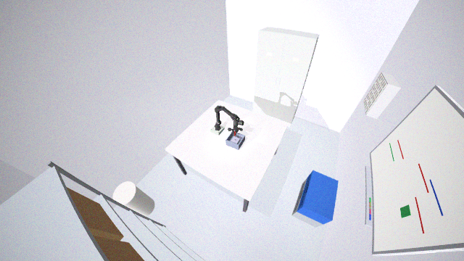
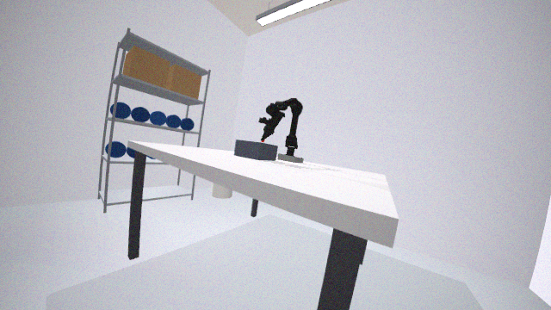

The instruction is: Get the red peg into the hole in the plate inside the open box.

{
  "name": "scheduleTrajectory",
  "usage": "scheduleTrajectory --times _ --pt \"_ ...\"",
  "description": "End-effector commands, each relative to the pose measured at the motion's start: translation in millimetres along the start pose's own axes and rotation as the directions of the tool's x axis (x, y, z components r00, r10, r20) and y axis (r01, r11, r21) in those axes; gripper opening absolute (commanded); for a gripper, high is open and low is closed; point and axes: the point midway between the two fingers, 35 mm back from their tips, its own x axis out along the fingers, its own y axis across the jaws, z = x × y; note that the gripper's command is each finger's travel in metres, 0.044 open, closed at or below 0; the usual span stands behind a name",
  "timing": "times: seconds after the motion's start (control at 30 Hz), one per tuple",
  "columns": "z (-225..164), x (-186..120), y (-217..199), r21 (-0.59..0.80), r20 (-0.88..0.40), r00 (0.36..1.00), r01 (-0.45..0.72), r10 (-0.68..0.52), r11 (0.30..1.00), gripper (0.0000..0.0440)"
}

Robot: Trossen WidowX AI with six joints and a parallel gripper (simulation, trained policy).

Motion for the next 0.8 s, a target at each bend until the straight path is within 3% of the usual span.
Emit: scheduleTrajectory --times 0.0,0.37,0.6,0.7,0.77 --pt "14 10 4 -0.015 -0.007 1.0 -0.026 0.026 1.0 0.0" --pt "20 45 10 -0.108 -0.069 0.995 -0.077 0.07 0.991 0.001" --pt "12 65 11 -0.157 -0.139 0.988 -0.093 0.072 0.983 0.0165" --pt "18 66 11 -0.194 -0.138 0.988 -0.1 0.074 0.976 0.0169" --pt "22 66 13 -0.201 -0.142 0.987 -0.108 0.08 0.974 0.0209"
